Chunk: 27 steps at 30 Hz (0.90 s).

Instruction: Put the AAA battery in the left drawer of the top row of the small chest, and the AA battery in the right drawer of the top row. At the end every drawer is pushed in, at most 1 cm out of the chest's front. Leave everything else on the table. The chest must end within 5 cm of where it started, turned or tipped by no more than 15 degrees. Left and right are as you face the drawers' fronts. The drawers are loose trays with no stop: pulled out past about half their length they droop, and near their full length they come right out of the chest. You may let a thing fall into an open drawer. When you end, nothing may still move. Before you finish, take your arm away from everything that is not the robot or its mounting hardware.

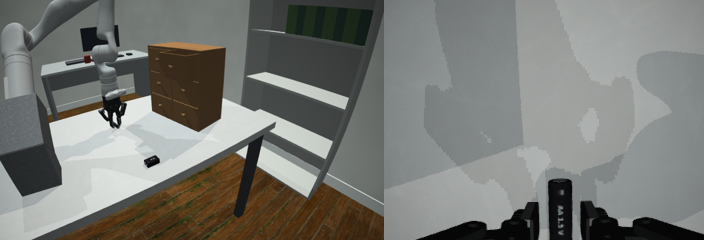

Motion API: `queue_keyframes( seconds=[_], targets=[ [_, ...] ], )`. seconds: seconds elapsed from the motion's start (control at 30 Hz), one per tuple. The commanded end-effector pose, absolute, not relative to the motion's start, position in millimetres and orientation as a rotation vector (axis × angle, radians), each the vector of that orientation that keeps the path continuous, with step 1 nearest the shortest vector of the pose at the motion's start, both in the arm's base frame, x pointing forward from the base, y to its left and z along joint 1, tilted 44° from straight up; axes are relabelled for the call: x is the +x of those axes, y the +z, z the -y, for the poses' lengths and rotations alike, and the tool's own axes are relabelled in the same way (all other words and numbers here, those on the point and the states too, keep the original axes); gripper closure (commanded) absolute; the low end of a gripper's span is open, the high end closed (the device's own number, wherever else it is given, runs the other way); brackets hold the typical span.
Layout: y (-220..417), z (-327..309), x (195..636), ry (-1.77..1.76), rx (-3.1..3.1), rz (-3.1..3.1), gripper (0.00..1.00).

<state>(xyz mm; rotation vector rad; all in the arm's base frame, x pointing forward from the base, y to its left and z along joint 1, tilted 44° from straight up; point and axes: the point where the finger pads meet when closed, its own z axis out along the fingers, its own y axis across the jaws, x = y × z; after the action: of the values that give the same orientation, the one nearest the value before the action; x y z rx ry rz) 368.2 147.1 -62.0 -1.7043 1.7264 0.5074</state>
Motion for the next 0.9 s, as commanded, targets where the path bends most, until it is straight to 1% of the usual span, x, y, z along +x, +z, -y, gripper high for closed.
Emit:
queue_keyframes(
  seconds=[0.0,0.5,0.53,0.87],
  targets=[
    [-62.0,-147.1,368.1,0.507,-1.705,-1.726,0.71],
    [-62.0,-147.1,368.1,0.507,-1.705,-1.726,0.71],
    [-62.0,-147.1,368.1,0.507,-1.705,-1.726,0.91],
    [-62.0,-147.1,368.1,0.507,-1.705,-1.726,0.91]
  ],
)
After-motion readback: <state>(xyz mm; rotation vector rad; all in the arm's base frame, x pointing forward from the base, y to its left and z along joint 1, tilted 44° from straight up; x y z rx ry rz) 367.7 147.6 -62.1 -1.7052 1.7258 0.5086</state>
